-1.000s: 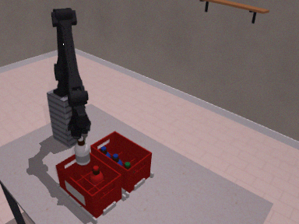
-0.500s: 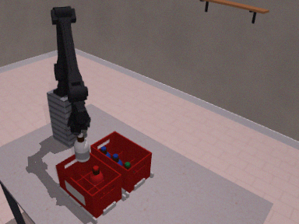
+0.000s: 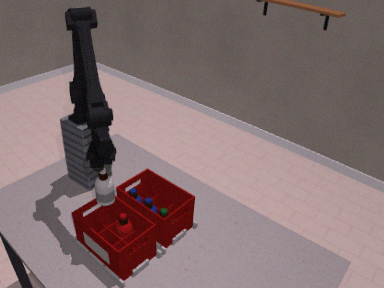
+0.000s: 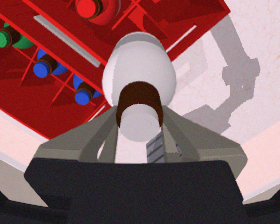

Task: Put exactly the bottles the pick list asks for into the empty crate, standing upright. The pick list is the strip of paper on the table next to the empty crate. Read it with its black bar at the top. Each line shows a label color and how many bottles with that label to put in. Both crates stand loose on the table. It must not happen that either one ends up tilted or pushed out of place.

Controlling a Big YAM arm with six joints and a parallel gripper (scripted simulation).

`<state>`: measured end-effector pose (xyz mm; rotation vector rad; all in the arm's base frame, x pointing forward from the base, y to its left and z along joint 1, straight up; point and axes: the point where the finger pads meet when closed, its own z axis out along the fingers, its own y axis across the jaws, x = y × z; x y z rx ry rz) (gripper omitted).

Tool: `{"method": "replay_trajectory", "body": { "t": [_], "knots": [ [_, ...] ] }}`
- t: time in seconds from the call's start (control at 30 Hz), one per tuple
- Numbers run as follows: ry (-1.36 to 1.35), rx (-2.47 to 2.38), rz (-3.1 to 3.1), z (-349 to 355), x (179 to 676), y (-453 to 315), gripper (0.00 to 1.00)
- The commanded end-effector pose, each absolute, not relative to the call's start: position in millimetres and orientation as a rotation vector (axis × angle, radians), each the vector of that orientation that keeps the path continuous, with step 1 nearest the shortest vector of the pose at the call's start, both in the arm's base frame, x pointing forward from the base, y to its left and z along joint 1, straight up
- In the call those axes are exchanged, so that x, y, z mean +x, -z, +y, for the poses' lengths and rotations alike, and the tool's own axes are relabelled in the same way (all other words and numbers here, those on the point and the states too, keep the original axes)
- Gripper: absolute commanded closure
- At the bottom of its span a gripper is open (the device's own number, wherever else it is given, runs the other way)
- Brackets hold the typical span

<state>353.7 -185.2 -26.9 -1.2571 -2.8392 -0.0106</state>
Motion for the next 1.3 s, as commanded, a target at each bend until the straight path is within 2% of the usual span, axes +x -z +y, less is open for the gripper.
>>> {"method": "replay_trajectory", "body": {
  "t": [0.0, 1.27],
  "knots": [
    [-0.003, -1.287, -2.938, -207.1, 385.6, -13.9, 1.00],
    [-0.003, -1.287, -2.939, -209.7, 390.0, -22.0, 1.00]
  ]
}}
